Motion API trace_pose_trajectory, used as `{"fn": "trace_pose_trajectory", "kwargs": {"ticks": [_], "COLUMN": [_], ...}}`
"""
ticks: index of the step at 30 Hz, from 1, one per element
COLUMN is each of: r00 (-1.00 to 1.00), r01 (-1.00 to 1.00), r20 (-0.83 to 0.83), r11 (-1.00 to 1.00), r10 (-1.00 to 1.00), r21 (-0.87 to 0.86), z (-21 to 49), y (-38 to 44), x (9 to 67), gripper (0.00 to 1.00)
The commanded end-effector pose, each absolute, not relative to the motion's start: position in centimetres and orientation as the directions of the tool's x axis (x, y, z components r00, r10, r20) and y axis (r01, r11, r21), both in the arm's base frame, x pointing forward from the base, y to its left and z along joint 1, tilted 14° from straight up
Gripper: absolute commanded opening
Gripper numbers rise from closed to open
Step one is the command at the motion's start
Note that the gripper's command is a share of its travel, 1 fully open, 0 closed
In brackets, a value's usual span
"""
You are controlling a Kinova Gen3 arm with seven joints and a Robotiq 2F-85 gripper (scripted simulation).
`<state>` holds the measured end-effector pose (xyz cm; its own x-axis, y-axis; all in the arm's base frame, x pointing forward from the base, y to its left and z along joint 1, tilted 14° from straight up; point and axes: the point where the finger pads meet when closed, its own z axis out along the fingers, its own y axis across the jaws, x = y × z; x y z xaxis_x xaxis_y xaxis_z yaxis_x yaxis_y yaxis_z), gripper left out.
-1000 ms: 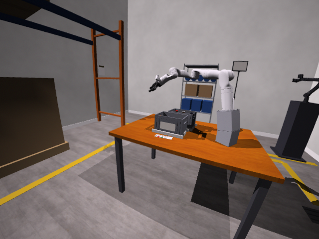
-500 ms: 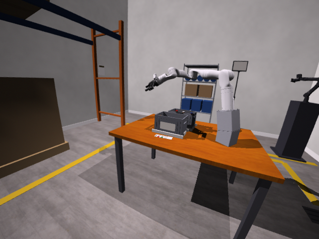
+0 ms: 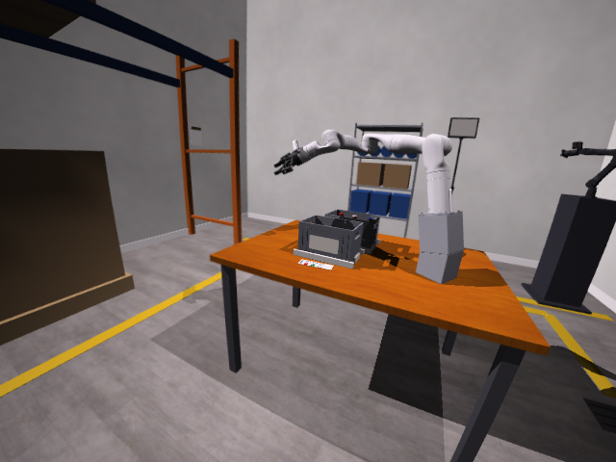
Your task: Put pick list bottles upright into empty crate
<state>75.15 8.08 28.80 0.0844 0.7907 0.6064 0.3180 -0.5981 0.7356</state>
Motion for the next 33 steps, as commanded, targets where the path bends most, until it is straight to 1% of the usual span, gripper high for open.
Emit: {"fn": "trace_pose_trajectory", "kwargs": {"ticks": [1,5,10,21,26,33], "r00": [0.07,0.07,-0.064,-0.064,-0.198,-0.198], "r01": [0.324,0.324,0.381,0.381,0.426,0.425], "r20": [0.603,0.603,0.556,0.556,0.503,0.503], "r11": [-0.59,-0.59,-0.495,-0.495,-0.388,-0.388], "r10": [0.795,0.795,0.829,0.829,0.841,0.841], "r21": [0.74,0.74,0.781,0.781,0.817,0.817], "z": [29.0,29.0,28.9,28.8,28.6,28.4], "y": [10.1,11.1,13.6,18.0,20.4,23.7], "x": [75.1,75.1,74.7,74.0,73.3,72.3], "gripper": [0.67,0.67,0.67,0.67,0.67,0.67]}}
